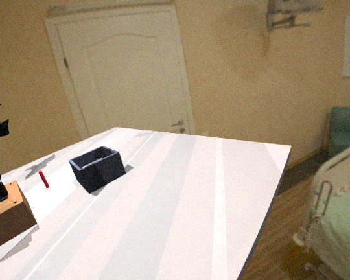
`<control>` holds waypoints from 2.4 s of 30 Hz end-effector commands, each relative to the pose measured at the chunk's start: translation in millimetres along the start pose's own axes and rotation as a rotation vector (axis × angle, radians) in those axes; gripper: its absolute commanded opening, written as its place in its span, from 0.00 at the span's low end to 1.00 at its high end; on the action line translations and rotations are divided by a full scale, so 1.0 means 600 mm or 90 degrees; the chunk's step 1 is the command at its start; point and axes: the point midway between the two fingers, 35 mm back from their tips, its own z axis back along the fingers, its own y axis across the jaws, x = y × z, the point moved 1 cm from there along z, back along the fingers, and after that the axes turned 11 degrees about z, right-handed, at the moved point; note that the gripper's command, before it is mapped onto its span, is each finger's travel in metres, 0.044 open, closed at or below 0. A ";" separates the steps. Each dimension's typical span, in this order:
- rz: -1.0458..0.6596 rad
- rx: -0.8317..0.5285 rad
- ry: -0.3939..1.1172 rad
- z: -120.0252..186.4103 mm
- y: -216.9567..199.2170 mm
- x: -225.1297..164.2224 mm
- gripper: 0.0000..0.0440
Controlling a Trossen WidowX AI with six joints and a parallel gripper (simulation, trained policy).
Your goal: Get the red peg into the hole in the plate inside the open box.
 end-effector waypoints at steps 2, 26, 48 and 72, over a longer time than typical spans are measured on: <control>-0.044 -0.002 0.003 -0.010 -0.011 -0.007 0.97; -0.564 -0.050 0.084 -0.083 -0.202 -0.238 1.00; -0.974 0.068 0.337 -0.016 -0.104 -0.393 1.00; -1.212 0.241 0.821 0.132 0.144 -0.383 1.00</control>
